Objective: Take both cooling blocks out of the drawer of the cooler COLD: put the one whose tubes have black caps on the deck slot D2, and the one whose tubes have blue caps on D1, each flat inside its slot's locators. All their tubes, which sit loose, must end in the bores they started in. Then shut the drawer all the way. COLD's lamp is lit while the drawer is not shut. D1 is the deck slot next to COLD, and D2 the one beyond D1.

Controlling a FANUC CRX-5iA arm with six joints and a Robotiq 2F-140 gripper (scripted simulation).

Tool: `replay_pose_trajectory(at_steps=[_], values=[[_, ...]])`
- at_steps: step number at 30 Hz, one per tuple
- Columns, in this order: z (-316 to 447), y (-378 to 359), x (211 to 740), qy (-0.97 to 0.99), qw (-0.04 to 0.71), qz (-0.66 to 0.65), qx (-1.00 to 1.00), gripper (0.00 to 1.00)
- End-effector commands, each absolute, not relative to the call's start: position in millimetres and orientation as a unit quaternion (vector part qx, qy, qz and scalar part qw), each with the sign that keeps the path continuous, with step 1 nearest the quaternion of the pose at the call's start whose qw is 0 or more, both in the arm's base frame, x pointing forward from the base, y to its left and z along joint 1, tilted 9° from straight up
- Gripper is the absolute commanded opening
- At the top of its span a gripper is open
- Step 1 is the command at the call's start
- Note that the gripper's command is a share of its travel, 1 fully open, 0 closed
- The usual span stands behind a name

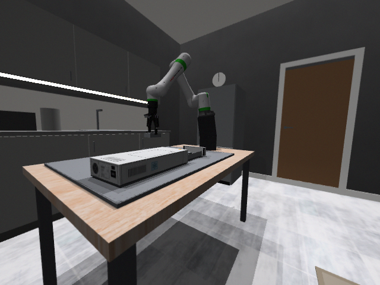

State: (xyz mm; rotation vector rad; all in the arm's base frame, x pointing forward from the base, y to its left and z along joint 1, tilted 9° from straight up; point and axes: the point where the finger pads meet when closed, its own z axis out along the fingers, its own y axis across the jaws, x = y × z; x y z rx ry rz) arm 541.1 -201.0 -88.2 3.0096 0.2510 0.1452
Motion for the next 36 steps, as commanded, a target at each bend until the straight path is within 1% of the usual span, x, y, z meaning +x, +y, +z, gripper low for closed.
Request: replay_pose_trajectory(at_steps=[1, 32, 36], values=[[-87.2, -201.3, 541.9, 0.083, 0.059, 0.049, 0.994, 0.1], [-87.2, -201.3, 541.9, 0.083, 0.059, 0.049, 0.994, 0.1], [-105.2, -203.4, 543.9, 0.083, 0.059, 0.049, 0.994, 0.1]])
